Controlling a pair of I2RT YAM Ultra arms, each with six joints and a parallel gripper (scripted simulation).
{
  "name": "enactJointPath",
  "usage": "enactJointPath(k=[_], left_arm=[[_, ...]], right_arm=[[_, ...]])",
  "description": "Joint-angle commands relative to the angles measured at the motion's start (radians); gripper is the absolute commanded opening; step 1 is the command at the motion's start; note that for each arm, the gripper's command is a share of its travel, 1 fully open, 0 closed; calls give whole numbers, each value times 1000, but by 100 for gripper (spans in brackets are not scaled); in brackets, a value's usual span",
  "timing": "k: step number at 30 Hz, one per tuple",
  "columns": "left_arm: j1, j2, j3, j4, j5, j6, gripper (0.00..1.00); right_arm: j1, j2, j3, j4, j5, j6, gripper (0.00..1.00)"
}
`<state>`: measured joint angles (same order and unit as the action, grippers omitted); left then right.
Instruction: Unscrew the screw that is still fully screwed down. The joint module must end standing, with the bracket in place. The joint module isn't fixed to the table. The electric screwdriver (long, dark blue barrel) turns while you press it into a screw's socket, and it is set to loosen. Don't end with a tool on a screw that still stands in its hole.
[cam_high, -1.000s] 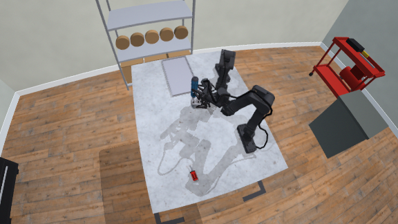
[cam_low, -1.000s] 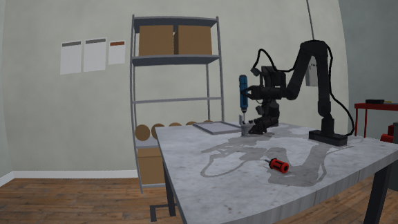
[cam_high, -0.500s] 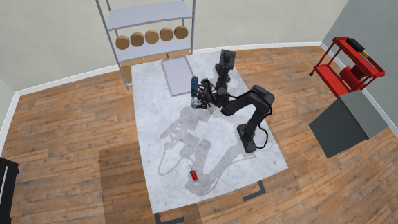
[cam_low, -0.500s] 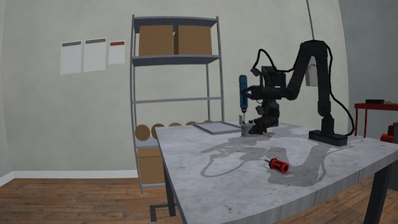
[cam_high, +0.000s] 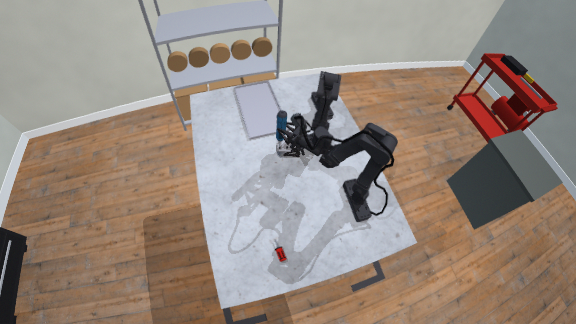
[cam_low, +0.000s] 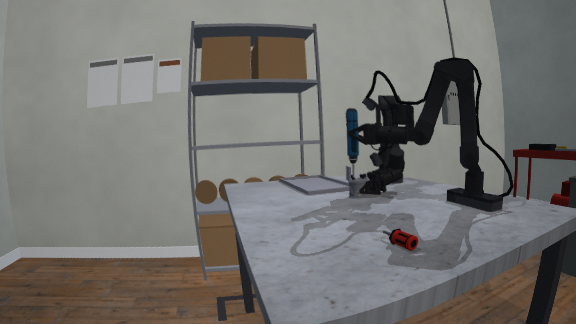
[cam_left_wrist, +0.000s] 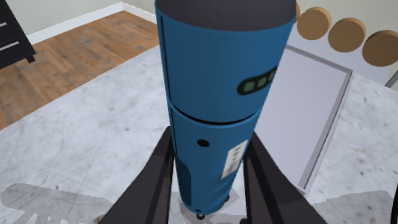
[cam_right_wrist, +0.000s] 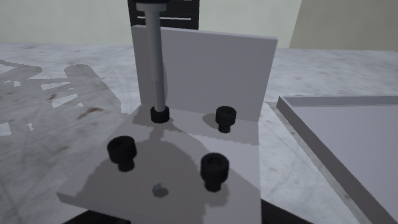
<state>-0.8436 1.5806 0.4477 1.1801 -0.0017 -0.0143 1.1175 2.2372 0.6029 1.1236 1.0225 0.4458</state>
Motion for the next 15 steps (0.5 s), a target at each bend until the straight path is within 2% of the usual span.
enactJointPath(k=[1, 15], left_arm=[[3, 10, -7, 51, 2, -2, 42], [3, 2, 9, 57, 3, -2, 42]], right_arm=[[-1, -6, 3, 2, 1, 1, 59], [-1, -6, 3, 2, 1, 1, 59]])
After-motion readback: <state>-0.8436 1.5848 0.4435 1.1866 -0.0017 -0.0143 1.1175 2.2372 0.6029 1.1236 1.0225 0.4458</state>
